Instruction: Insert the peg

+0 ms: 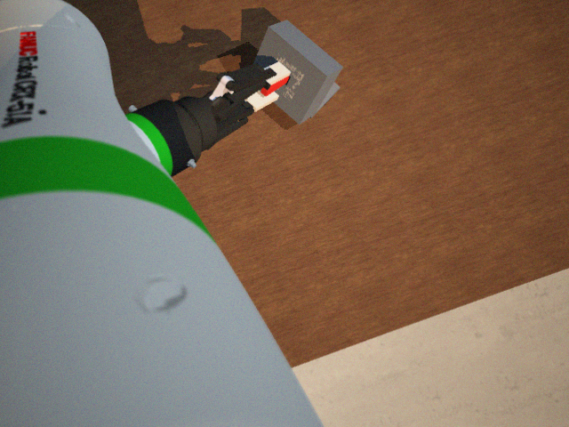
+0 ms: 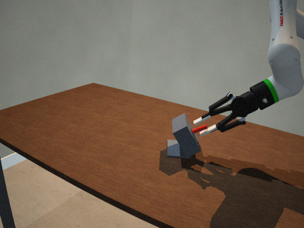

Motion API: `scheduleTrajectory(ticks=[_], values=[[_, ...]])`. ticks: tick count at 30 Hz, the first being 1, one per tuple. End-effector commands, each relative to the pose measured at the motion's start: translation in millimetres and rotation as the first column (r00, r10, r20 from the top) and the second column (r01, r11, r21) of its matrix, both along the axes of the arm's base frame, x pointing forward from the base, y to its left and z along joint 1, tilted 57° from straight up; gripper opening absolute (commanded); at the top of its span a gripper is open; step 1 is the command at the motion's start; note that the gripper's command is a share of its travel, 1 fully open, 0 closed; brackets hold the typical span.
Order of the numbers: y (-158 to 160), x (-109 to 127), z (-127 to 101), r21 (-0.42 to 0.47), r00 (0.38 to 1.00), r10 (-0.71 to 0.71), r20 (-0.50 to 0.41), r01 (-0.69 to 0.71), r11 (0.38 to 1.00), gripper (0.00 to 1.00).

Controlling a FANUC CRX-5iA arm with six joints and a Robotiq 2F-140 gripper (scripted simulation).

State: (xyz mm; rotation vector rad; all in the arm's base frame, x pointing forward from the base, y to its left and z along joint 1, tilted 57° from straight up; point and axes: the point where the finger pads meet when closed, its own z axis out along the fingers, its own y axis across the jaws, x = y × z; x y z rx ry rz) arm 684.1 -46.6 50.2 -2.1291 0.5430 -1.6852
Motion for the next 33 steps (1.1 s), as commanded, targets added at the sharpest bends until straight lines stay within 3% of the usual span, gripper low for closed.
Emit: scheduleTrajectory(ticks=[1, 13, 33], values=[[0, 0, 0, 0.0, 1.0, 0.0, 0.0, 0.0, 1.0, 0.32], [0, -3, 1, 0.0, 1.0, 0.0, 0.0, 0.0, 1.0, 0.5], [-2, -60, 14, 0.001, 1.0, 0.0, 0.0, 0.0, 1.0, 0.82]])
